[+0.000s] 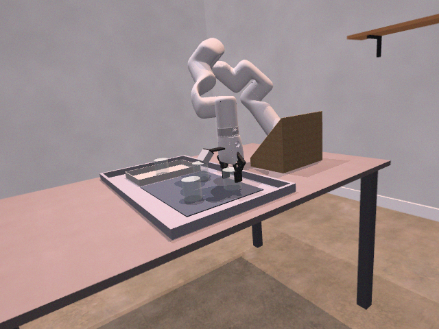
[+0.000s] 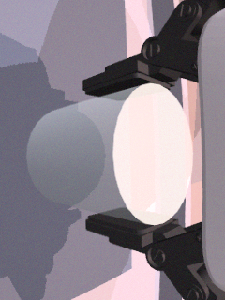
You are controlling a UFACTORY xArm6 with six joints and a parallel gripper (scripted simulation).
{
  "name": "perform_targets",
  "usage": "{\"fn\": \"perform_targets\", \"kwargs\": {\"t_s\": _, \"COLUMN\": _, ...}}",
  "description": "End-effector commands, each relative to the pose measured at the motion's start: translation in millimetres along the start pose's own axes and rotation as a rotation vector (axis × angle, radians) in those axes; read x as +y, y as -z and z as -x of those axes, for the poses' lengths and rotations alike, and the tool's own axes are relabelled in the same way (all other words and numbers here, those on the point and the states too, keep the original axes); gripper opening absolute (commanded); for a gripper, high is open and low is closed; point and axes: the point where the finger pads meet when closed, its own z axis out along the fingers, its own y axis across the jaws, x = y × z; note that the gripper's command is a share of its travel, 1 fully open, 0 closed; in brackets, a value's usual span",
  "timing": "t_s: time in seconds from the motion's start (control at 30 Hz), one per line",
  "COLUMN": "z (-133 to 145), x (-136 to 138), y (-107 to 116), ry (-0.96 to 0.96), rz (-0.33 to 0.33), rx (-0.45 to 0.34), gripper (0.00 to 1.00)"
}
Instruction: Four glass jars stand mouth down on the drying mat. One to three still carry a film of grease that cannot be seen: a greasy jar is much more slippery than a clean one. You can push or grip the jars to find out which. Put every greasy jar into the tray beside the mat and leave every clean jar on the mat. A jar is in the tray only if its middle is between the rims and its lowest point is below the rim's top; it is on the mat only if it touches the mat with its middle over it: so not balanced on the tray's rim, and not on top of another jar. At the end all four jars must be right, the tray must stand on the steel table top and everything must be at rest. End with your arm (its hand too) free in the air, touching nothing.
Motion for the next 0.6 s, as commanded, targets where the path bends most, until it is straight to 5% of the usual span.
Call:
{"fn": "perform_targets", "kwargs": {"t_s": 0.0, "z": -1.3, "x": -0.4, "y": 1.2, "ry": -0.001, "rz": -0.002, "rx": 0.003, "gripper": 0.76}}
{"fn": "perform_targets", "kwargs": {"t_s": 0.57, "z": -1.3, "x": -0.4, "y": 1.2, "ry": -0.001, "rz": -0.002, "rx": 0.003, "gripper": 0.73}}
